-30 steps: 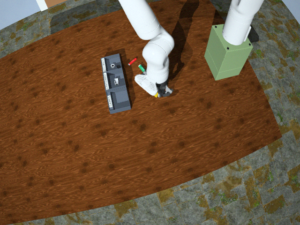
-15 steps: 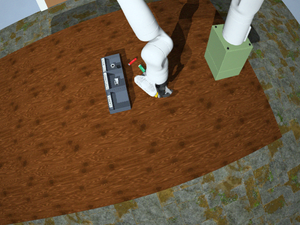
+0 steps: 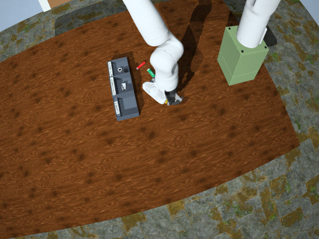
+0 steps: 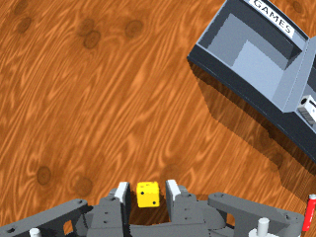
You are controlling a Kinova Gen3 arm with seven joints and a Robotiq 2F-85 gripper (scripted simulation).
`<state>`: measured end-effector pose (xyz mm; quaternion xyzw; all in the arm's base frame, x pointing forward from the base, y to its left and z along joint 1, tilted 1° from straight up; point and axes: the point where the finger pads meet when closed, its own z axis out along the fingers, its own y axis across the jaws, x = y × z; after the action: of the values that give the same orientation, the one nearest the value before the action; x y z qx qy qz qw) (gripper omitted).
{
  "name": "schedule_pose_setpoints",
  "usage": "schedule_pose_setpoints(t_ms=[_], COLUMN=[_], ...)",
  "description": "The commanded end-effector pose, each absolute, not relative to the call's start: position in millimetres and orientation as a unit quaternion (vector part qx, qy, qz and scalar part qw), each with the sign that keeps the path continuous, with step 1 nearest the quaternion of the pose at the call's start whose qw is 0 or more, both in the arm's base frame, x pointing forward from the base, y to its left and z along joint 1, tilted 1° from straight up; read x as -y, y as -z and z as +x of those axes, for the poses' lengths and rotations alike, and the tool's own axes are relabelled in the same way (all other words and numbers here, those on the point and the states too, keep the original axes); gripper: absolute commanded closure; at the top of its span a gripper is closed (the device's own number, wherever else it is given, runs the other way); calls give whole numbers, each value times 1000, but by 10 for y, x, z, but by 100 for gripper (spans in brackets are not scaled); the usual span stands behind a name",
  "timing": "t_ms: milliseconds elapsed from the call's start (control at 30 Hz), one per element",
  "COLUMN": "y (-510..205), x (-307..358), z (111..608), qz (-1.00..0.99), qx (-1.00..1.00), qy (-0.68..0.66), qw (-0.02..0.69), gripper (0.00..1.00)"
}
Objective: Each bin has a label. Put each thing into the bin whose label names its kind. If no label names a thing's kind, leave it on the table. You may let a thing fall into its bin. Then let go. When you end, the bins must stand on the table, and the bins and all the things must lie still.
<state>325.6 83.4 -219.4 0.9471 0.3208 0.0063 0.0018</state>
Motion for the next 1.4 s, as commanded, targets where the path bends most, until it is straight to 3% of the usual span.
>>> schedule_pose_setpoints(t_ms=[0, 300, 333, 1367], y=[2202, 2203, 2203, 2202], x=[-832, -833, -833, -833], z=[3243, 3251, 3251, 3252], qz=[947, 947, 947, 947], qx=[-320, -320, -320, -320], qy=[-5, -5, -5, -5], qw=[1, 1, 1, 1], gripper=[69, 69, 89, 89])
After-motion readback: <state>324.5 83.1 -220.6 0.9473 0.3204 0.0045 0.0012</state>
